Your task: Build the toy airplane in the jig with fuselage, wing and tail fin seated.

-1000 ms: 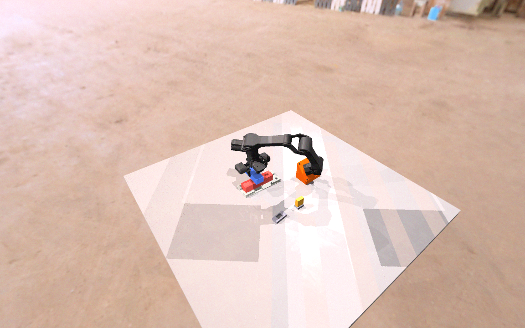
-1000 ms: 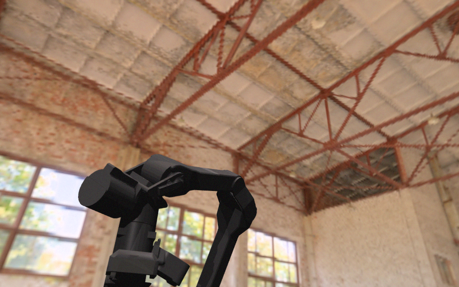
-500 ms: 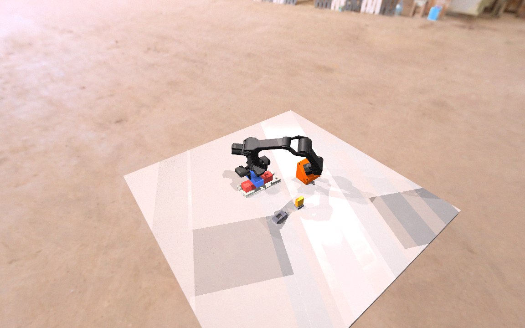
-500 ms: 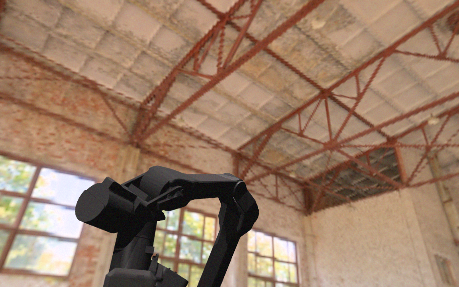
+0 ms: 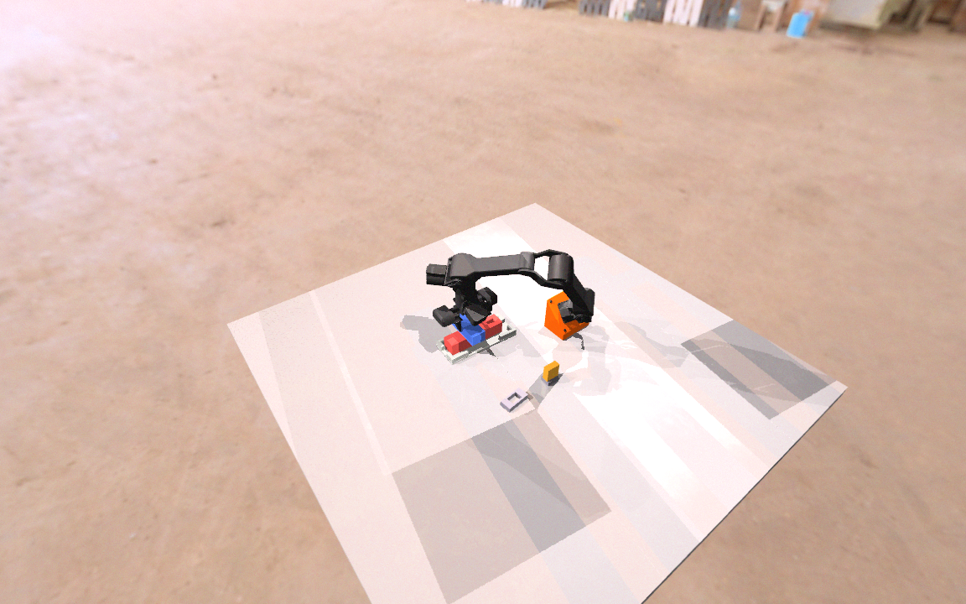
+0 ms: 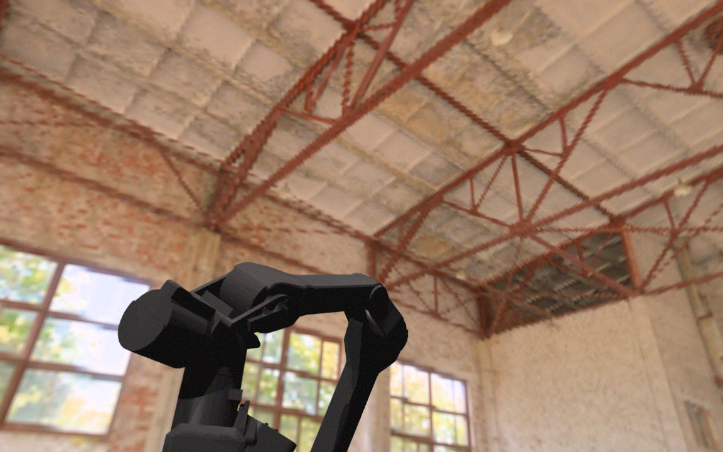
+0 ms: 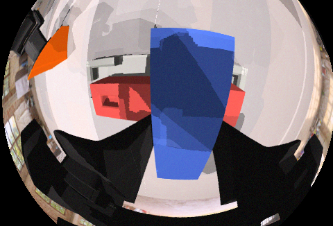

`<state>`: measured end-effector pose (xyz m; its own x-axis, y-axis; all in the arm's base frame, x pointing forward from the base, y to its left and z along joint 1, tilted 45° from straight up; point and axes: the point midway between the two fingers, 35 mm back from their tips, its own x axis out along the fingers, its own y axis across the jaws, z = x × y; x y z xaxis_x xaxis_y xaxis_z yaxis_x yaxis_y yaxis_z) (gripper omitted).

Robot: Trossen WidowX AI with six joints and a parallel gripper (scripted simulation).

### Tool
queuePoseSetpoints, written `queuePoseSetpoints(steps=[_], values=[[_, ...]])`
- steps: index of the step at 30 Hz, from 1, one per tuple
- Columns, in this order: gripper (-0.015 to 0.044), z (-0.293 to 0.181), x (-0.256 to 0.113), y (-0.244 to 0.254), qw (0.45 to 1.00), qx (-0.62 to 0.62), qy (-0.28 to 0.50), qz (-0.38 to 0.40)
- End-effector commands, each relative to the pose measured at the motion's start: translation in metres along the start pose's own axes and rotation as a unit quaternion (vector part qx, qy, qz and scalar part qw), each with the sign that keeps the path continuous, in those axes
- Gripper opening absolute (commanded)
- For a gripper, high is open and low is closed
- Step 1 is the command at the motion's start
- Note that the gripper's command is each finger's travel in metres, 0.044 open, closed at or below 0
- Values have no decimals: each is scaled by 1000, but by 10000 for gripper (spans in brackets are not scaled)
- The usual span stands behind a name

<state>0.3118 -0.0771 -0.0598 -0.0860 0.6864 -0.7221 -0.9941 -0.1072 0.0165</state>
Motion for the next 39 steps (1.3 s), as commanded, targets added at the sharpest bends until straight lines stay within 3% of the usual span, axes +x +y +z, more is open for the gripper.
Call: queuePoseSetpoints(steps=[1,13,20,27,34,39], values=[[136,0,0,0,1000,0,0,0],[440,0,0,0,1000,0,0,0],[440,0,-3,0,1000,0,0,0],[440,-1,-84,0,1000,3,1,0],[440,-3,-86,-4,1000,10,1,0],[440,-3,-87,-4,976,220,0,0]])
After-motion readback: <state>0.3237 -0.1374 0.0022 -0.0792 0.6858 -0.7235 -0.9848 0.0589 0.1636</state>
